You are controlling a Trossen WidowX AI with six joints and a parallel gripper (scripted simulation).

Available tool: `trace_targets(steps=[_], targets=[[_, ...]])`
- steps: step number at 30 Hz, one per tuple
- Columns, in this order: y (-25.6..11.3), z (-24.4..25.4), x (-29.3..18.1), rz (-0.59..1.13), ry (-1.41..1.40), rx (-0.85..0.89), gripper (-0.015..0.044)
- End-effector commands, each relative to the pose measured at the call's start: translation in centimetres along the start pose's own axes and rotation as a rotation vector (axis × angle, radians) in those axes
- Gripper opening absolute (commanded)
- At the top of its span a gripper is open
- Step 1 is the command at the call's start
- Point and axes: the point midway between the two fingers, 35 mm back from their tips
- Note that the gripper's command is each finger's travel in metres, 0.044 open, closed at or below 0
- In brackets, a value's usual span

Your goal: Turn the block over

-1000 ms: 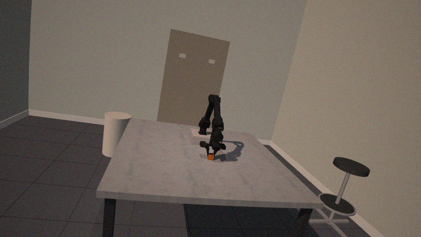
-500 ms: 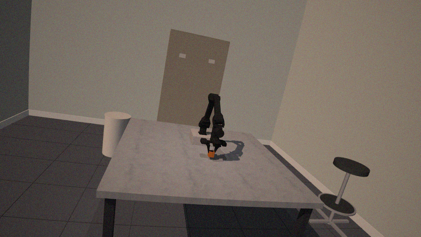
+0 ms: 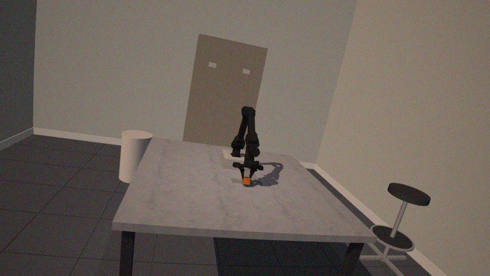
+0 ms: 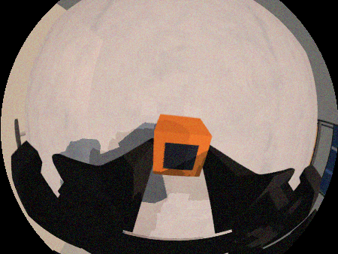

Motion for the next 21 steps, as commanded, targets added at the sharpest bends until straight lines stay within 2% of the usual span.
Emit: trace_targets(steps=[1, 14, 21], targets=[[-0.16, -0.09, -0.08, -0.067, 0.003, -0.005, 0.0000], [-0.44, -0.09, -0.61, -0.268, 0.006, -0.001, 0.0000], [-0.05, -0.08, -0.52, -0.299, 0.006, -0.001, 0.0000]])
Point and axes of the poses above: the point midway between the two fingers, 35 mm back from their tips, its own y axis out along the fingers, its own z axis across the jaws, x = y × z, and after that the axes turned 1 degree about y, right-handed
